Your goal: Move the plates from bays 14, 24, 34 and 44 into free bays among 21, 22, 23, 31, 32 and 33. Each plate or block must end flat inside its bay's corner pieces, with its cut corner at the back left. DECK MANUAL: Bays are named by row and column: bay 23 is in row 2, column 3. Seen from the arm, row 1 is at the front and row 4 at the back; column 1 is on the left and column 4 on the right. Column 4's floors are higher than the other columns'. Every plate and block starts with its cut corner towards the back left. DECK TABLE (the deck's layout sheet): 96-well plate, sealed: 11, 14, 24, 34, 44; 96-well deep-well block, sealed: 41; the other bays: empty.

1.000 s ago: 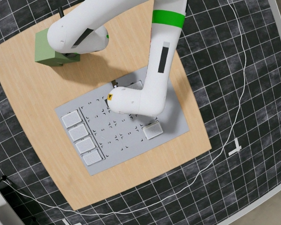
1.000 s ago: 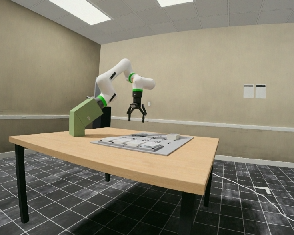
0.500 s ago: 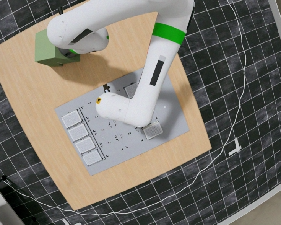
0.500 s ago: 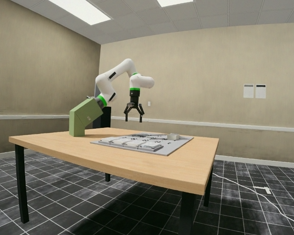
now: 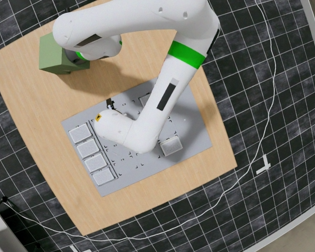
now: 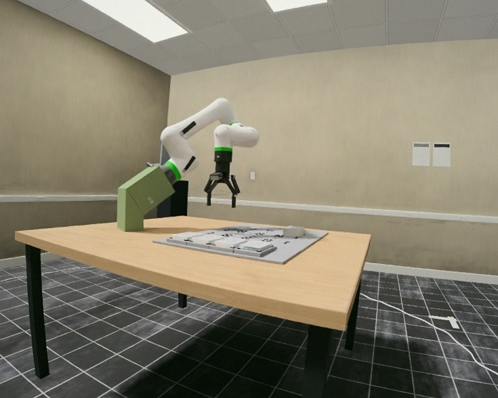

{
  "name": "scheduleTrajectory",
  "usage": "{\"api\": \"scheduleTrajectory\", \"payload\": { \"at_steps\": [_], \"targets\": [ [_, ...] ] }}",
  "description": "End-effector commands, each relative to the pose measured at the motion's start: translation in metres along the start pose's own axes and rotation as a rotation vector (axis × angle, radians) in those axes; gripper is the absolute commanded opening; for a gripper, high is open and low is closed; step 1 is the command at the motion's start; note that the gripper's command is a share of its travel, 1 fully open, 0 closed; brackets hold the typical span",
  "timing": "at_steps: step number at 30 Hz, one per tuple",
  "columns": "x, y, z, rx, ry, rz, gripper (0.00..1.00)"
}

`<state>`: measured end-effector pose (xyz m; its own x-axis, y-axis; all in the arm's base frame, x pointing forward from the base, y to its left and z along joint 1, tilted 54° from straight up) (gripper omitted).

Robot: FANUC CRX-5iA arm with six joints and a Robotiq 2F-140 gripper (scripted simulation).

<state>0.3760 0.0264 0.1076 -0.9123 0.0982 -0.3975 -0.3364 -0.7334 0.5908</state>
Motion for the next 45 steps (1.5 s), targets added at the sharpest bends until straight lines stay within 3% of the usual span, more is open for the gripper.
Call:
{"api": "scheduleTrajectory", "payload": {
  "at_steps": [1, 45],
  "targets": [
    [0.001, 0.001, -0.014, 0.000, 0.001, 0.000, 1.00],
    [0.011, 0.005, -0.165, 0.000, 0.001, 0.000, 1.00]
  ]
}}
Point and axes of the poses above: the point where the finger pads meet when closed, its own y axis back along the fingers, its own x axis across the jaws, z = x × y, the point moved 4 cm from there along y, back along the fingers, and after that the axes turned 4 degrees about y, right-handed, at the moved point
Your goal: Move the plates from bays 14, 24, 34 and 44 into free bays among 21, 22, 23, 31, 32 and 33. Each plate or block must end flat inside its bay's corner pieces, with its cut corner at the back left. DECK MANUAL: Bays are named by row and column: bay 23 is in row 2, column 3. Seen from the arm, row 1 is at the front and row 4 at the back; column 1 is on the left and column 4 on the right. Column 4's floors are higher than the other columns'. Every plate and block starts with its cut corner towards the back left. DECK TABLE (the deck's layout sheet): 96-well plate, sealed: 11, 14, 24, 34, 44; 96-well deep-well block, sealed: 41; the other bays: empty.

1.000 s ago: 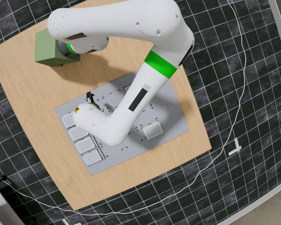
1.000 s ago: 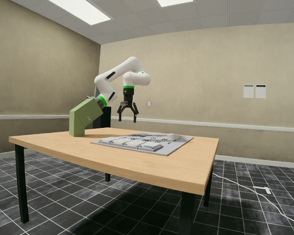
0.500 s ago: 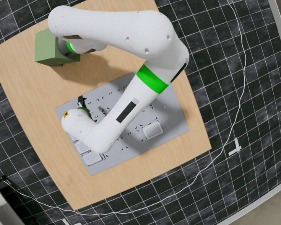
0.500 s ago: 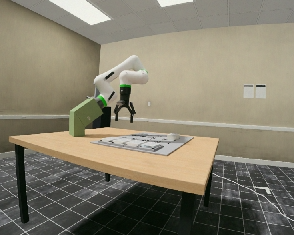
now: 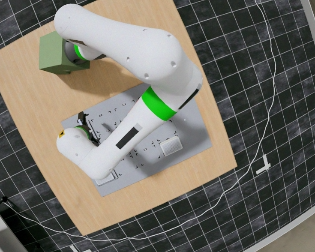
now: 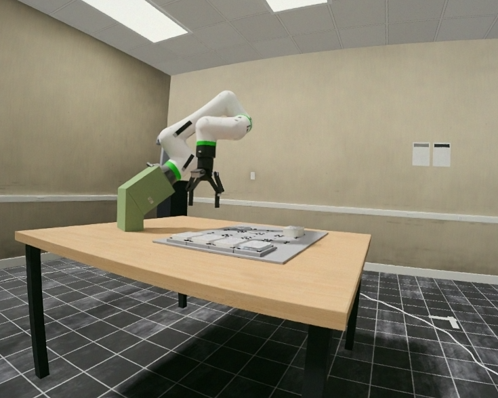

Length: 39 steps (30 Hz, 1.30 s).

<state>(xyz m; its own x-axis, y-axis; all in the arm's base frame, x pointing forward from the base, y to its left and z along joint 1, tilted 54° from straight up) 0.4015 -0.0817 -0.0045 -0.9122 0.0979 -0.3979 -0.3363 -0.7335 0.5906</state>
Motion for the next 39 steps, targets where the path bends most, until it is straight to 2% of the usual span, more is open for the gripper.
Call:
{"api": "scheduleTrajectory", "payload": {
  "at_steps": [1, 39],
  "targets": [
    [0.001, 0.001, -0.012, 0.001, 0.000, 0.000, 1.00],
    [0.010, 0.005, -0.148, 0.001, 0.000, 0.000, 1.00]
  ]
}}
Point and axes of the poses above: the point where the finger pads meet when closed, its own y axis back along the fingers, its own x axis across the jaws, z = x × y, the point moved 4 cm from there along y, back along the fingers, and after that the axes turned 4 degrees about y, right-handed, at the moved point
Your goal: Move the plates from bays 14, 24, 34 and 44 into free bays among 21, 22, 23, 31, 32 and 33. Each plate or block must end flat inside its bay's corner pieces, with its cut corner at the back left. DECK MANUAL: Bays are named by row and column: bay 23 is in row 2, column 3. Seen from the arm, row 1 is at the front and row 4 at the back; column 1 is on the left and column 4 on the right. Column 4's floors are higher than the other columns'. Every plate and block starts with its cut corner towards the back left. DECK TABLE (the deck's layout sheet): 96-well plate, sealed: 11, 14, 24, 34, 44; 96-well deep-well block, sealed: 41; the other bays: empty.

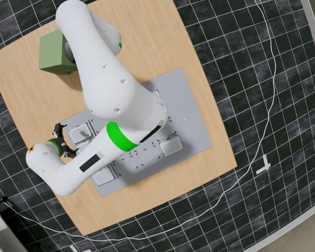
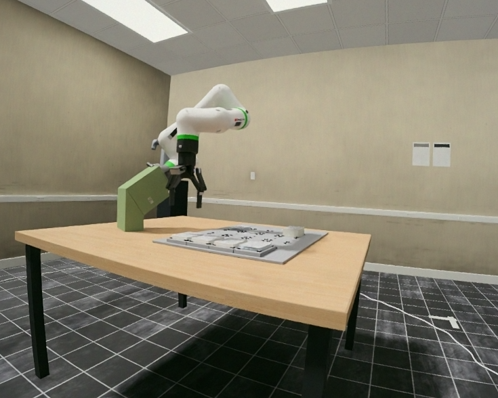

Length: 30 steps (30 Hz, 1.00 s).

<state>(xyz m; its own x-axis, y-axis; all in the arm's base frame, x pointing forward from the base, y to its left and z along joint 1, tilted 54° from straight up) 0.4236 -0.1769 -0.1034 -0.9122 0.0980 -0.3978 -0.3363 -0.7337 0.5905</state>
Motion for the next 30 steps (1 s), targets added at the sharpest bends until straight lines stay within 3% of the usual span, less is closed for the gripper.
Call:
{"api": "scheduleTrajectory", "payload": {
  "at_steps": [1, 4, 30],
  "targets": [
    [0.001, 0.001, -0.013, 0.001, 0.000, 0.000, 1.00],
    [0.001, 0.002, -0.025, 0.001, 0.000, 0.000, 1.00],
    [0.001, 0.002, -0.025, 0.001, 0.001, 0.000, 1.00]
  ]
}}
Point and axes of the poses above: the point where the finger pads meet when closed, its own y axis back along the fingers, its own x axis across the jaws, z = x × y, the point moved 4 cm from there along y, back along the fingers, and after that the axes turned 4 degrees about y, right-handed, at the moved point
